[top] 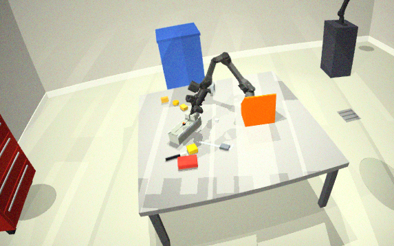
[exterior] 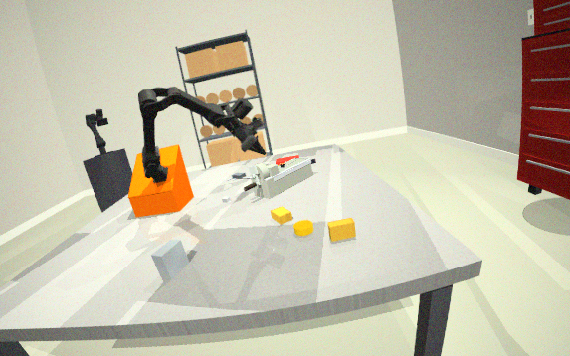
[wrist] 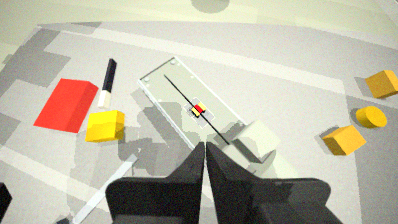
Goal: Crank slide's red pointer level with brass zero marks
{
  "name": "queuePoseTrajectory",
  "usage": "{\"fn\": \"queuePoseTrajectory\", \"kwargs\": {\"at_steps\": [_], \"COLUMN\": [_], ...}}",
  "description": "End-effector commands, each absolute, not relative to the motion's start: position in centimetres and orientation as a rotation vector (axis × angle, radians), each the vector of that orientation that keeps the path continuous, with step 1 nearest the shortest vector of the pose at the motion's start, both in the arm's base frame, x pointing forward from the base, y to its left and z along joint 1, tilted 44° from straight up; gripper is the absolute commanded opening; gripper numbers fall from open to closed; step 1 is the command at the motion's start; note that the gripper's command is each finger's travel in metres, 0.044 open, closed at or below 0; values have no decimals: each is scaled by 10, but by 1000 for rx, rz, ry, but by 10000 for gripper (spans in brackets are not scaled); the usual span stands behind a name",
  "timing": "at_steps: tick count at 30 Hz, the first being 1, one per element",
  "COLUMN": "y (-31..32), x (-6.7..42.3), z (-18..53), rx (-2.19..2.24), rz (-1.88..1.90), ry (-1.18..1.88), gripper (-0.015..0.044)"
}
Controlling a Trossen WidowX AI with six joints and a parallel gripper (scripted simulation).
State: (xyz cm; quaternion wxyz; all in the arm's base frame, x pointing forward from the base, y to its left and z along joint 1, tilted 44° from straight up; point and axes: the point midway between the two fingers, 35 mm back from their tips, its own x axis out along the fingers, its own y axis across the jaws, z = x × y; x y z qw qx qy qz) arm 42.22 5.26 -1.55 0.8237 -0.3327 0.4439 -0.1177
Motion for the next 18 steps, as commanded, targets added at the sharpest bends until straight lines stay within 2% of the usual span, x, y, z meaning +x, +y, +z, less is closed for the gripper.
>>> {"fn": "queuePoseTrajectory", "kwargs": {"at_steps": [1,13,18], "y": [53,53,53], "x": [422,422,422], "z": [-15,-15,-15], "rx": [-708,-707,-707], "rz": [-251,-250,-250], "ry": [944,944,944], "gripper": [0,0,131]}}
